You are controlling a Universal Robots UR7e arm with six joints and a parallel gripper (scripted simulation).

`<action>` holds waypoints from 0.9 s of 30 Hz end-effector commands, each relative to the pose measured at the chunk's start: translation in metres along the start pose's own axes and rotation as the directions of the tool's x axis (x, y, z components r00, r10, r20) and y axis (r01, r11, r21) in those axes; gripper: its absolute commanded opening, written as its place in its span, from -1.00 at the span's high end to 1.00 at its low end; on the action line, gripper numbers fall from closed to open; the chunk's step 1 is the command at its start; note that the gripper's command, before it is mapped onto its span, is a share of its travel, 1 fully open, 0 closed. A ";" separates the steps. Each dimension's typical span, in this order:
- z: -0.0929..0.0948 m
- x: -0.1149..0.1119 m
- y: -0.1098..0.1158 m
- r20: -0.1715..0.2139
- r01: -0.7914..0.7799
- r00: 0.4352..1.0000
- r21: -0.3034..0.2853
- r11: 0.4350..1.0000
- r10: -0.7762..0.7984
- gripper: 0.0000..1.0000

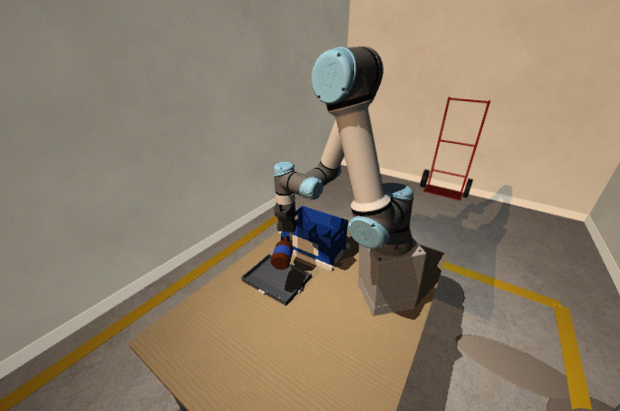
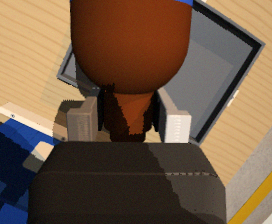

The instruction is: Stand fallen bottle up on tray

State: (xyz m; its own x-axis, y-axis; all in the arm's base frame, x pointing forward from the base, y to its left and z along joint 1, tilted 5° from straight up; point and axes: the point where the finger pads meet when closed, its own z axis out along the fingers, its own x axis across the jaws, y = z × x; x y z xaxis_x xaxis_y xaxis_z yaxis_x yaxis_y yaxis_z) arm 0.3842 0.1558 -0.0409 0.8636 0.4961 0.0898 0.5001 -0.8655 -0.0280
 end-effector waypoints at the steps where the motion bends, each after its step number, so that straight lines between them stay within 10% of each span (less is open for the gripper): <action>1: 0.000 0.000 0.000 -0.001 0.041 0.999 0.000 0.999 -0.041 1.00; 27: 0.000 0.000 0.000 -0.001 0.051 0.999 0.000 0.999 -0.051 1.00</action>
State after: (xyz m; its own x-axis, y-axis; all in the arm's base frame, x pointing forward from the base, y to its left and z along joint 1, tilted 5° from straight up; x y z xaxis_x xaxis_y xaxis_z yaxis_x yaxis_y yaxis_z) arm 0.3843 0.1557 -0.0409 0.8371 0.5393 0.0914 0.5433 -0.8392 -0.0241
